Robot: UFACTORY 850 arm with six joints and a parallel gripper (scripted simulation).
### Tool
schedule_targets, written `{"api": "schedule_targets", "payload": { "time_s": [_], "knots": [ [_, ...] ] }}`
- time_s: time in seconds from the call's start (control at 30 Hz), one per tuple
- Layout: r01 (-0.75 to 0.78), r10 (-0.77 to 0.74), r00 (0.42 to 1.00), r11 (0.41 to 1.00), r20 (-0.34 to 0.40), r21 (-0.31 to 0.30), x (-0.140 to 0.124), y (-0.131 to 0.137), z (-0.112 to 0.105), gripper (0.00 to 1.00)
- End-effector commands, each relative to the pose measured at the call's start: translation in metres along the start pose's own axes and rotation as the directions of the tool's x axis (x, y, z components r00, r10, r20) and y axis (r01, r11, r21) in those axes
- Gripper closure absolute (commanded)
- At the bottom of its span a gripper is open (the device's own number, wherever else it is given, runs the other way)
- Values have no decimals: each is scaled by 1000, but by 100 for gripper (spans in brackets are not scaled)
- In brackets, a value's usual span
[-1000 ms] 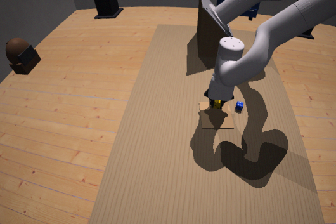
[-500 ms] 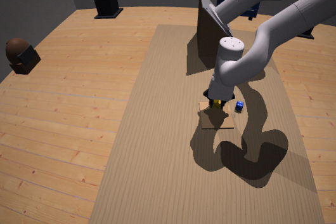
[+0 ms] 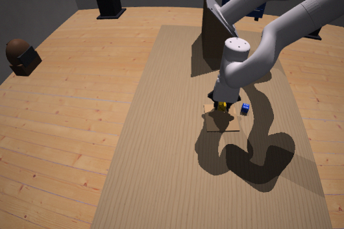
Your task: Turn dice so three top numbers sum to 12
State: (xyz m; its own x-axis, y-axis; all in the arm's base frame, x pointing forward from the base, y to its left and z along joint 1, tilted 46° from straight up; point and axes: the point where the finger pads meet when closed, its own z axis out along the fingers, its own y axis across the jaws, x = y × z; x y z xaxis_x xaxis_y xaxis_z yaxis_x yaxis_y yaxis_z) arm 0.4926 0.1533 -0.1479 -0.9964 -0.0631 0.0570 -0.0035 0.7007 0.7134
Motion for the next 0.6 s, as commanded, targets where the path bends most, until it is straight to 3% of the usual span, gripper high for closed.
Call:
{"api": "schedule_targets", "payload": {
  "time_s": [0.0,0.23,0.57],
  "knots": [
    [0,0,1000,1000,2,0,-1,0,-6,53],
    [0,0,1000,1000,2,0,-1,0,-25,53],
    [0,0,1000,1000,2,0,-1,0,-76,53]
  ]
}}
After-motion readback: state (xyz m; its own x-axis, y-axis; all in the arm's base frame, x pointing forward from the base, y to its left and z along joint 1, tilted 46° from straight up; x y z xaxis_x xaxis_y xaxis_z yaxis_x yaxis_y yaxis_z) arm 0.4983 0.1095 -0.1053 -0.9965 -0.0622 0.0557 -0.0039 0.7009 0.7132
